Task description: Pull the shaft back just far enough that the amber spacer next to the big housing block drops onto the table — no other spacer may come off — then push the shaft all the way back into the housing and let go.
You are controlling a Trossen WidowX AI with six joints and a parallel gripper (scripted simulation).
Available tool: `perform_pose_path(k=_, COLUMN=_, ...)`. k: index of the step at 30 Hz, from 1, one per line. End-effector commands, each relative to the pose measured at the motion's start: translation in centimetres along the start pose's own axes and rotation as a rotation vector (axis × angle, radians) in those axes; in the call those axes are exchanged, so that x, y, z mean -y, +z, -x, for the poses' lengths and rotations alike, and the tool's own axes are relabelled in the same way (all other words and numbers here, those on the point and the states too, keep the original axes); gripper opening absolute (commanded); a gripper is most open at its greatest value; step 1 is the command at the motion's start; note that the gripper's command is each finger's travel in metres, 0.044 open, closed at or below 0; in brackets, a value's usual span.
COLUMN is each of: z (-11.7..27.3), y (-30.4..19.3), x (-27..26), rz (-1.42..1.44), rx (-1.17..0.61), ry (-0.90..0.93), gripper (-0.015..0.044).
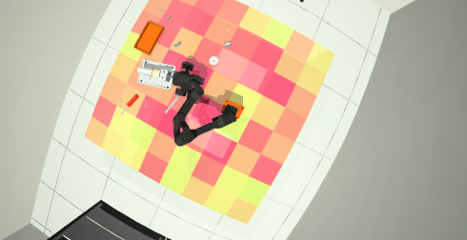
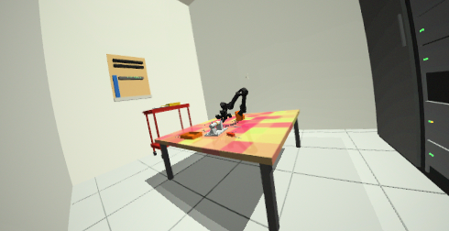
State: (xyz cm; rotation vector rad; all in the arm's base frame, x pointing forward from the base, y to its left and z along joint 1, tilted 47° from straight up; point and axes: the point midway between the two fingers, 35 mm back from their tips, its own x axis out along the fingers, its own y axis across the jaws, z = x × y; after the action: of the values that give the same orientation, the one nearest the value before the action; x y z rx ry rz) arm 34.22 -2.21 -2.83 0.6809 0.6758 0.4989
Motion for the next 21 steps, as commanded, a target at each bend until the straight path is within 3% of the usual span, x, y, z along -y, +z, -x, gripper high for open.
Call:
perform_pose_path(k=1, z=0.07, y=-0.06, x=-0.07, rz=0.003, rx=0.000, ry=0.004, gripper=0.0000)
perform_pose_path(k=21, z=0.19, y=-0.18, x=-0.07, rz=0.003, rx=0.000, ry=0.004, gripper=0.0000)
